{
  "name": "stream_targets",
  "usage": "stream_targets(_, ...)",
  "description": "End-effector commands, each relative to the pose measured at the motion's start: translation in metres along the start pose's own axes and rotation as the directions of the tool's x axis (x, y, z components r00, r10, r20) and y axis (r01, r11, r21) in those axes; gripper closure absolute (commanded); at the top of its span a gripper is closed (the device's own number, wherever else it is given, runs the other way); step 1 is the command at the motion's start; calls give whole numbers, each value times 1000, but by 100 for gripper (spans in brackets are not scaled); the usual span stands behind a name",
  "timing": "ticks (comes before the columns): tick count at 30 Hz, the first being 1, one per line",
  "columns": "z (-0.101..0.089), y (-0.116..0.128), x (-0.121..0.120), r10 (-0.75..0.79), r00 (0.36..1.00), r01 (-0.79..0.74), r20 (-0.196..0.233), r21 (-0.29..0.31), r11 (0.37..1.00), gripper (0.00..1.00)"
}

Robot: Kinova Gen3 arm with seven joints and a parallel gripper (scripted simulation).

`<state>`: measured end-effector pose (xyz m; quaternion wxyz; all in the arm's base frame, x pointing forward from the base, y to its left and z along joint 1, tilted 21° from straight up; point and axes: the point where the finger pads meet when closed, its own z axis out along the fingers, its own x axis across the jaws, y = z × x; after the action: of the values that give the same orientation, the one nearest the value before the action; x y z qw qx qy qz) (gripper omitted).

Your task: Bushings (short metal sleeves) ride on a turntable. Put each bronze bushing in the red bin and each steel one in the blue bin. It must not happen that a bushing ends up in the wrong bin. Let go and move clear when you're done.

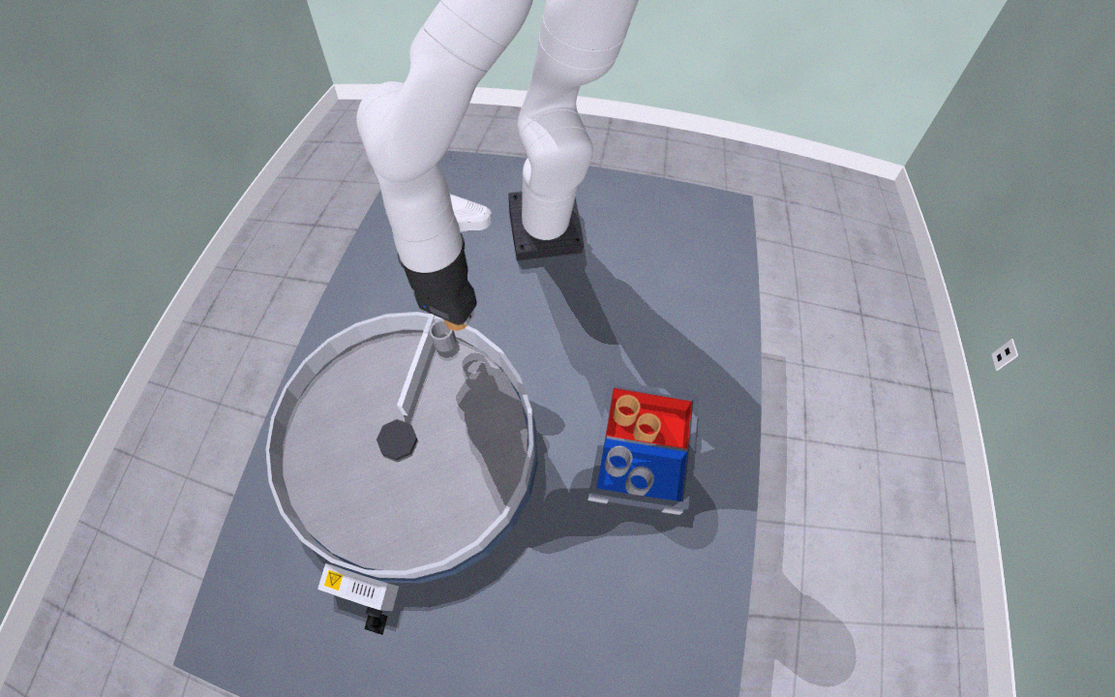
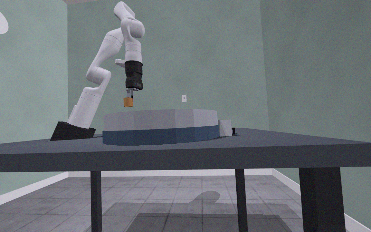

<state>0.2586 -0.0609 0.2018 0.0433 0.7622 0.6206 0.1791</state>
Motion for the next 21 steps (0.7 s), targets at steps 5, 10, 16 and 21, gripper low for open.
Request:
stream_targets(5,-3,2,-1,-2,1000,2,7,-9,1000,100)
stream_targets(10,-2,0,22,68,998,-68,6,-9,998,100)
stream_targets(16,-2,-4,56,172,985,-172,5,-10,985,100)
stream_targets(21,-2,-8,90,274,962,-274,4,-11,962,100)
